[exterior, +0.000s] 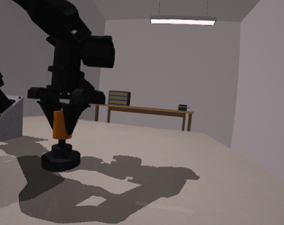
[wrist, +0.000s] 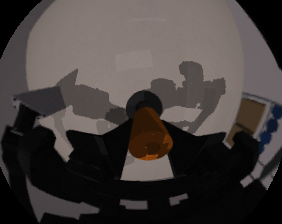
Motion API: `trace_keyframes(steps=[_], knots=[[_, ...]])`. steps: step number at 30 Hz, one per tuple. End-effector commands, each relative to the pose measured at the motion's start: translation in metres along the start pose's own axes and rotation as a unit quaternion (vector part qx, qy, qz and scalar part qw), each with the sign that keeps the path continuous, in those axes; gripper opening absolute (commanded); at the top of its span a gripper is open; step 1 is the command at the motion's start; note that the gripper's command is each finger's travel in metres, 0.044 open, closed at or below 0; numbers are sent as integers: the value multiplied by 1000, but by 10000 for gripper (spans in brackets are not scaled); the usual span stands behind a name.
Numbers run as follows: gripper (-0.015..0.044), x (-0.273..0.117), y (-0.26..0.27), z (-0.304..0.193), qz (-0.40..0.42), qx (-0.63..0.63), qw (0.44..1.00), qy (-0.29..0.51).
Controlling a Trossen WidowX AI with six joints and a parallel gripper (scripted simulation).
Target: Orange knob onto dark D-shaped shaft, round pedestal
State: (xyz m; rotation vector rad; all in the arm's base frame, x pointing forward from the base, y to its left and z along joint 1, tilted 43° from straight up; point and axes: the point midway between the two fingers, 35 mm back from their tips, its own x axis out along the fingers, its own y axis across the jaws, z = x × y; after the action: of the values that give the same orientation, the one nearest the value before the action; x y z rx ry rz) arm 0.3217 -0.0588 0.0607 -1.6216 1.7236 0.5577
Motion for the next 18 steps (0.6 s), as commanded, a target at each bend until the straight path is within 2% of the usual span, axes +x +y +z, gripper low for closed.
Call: trace_keyframes(steps=[1,5,18], knots=[[0,-1,-1,0,-1,-43,999,0],[0,1,-1,0,-1,-90,996,0],[0,3,0,0,-1,-90,996,0]])
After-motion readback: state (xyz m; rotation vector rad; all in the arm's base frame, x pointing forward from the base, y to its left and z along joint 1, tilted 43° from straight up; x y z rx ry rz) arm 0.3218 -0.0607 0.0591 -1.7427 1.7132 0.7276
